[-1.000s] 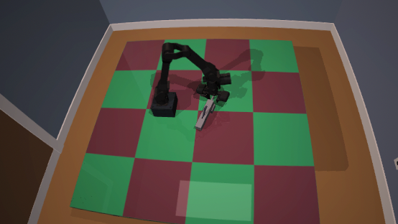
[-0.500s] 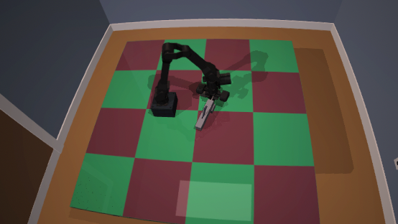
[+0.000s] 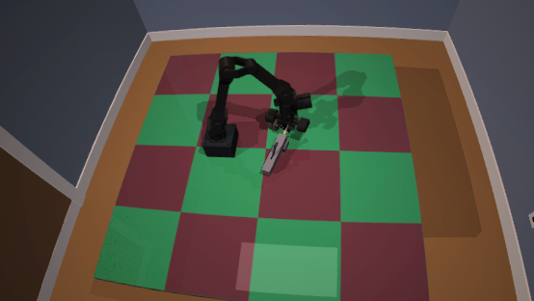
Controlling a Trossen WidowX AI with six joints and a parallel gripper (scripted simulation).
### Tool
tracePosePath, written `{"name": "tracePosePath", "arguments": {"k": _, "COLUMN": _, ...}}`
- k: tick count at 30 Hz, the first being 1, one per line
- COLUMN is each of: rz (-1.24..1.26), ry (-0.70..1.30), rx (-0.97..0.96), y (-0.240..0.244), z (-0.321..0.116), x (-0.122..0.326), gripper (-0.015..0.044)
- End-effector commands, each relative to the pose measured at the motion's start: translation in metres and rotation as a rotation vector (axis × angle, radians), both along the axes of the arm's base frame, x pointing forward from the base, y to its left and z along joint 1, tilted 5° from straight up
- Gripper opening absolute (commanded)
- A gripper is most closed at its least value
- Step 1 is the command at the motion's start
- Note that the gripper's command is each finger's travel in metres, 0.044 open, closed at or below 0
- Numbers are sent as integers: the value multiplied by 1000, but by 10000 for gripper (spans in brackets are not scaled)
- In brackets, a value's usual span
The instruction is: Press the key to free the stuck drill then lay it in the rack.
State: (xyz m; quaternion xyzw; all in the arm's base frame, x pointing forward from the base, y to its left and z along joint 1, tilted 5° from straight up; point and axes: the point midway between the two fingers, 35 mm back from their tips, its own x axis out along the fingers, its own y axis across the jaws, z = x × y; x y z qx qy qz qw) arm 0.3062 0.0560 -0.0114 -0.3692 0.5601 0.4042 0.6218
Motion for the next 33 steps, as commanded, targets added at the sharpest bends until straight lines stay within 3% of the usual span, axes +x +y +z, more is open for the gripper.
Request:
{"name": "tracePosePath", "arguments": {"k": 1, "rz": -6, "ry": 6, "rx": -2, "y": 5, "z": -1, "x": 3, "gripper": 0}}
{"name": "tracePosePath", "arguments": {"k": 13, "rz": -6, "ry": 5, "rx": 0, "y": 22, "z": 2, "x": 11, "gripper": 0}}
{"name": "tracePosePath", "arguments": {"k": 29, "rz": -5, "ry": 5, "rx": -1, "y": 15, "z": 2, "x": 8, "gripper": 420}}
{"name": "tracePosePath", "arguments": {"k": 33, "rz": -6, "ry": 6, "rx": -1, "y": 14, "z": 1, "x": 8, "gripper": 440}}
